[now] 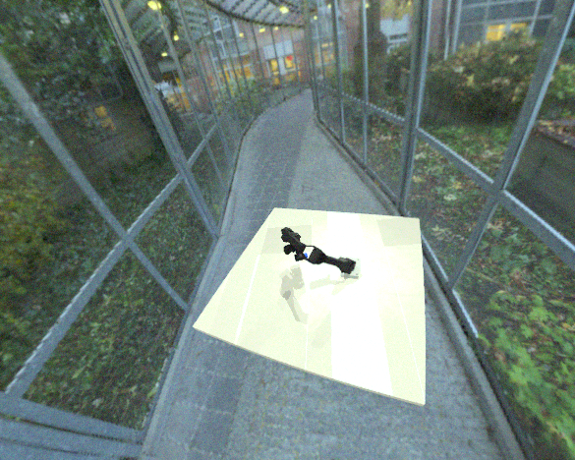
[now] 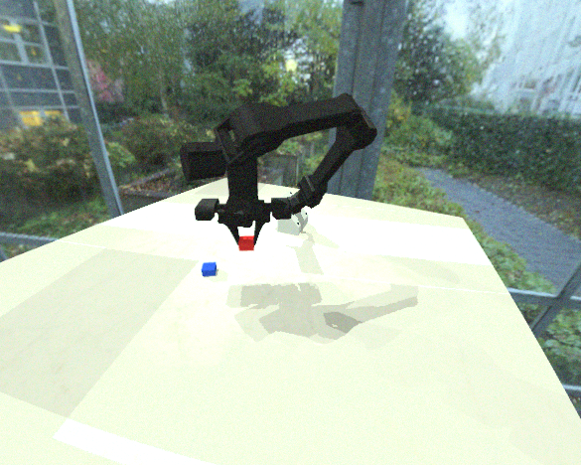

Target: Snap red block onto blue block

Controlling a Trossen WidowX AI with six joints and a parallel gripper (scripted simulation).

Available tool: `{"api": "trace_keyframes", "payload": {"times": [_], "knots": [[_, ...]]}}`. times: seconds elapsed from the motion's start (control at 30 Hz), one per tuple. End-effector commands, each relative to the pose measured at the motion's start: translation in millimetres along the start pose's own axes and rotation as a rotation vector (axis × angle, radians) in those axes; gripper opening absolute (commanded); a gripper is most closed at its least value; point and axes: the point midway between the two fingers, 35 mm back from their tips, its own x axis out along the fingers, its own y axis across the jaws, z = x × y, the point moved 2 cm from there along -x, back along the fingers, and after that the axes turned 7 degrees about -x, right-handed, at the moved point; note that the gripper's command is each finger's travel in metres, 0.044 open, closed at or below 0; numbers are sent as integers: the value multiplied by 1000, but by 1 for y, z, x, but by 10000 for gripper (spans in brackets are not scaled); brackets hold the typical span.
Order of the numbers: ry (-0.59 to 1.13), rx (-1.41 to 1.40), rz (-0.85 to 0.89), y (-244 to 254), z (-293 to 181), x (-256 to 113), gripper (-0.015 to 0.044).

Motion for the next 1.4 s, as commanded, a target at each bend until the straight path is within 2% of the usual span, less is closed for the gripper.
{"api": "trace_keyframes", "payload": {"times": [0.0,0.7,1.37], "knots": [[5,-5,-9,-16,-7,4,0],[-2,-51,-8,-95,-55,39,0],[-3,-53,-6,-97,-57,77,0]]}}
